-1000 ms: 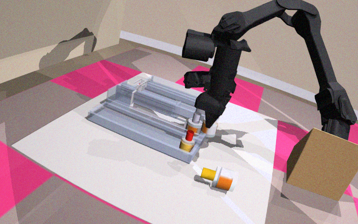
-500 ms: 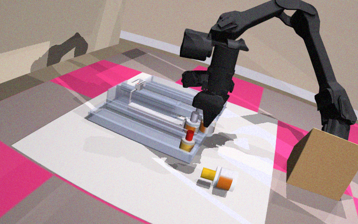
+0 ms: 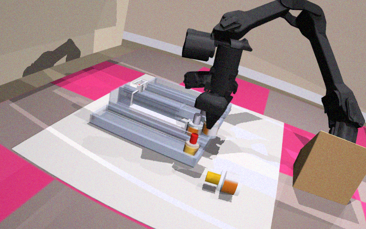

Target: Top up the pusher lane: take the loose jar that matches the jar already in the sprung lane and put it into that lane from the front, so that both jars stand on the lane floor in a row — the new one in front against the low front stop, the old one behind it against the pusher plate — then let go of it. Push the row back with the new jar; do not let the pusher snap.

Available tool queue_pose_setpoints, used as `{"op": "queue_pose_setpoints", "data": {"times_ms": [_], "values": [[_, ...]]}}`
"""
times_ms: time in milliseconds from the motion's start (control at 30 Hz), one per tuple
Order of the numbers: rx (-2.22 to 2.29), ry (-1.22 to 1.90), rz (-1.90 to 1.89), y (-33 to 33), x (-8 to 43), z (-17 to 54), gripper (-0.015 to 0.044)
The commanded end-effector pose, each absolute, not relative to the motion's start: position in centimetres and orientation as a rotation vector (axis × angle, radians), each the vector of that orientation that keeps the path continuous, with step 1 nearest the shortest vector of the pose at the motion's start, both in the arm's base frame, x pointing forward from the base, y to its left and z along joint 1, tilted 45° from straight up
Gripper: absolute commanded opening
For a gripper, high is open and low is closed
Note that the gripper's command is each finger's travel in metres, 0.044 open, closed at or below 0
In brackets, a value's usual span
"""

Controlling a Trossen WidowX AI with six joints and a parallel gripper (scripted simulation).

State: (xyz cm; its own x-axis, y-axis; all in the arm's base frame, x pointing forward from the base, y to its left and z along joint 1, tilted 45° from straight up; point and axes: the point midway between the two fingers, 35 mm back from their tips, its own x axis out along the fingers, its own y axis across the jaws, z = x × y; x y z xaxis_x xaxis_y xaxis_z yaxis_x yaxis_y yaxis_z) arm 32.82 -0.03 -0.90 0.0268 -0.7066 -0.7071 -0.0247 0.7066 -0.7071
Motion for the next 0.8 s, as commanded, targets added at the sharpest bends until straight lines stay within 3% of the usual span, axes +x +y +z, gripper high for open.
{"op": "queue_pose_setpoints", "data": {"times_ms": [0,767], "values": [[-0.632,1.436,-0.588,0.18,33.94,-0.41,0.0],[-0.632,1.436,-0.588,0.31,34.7,-0.18,0.0]]}}
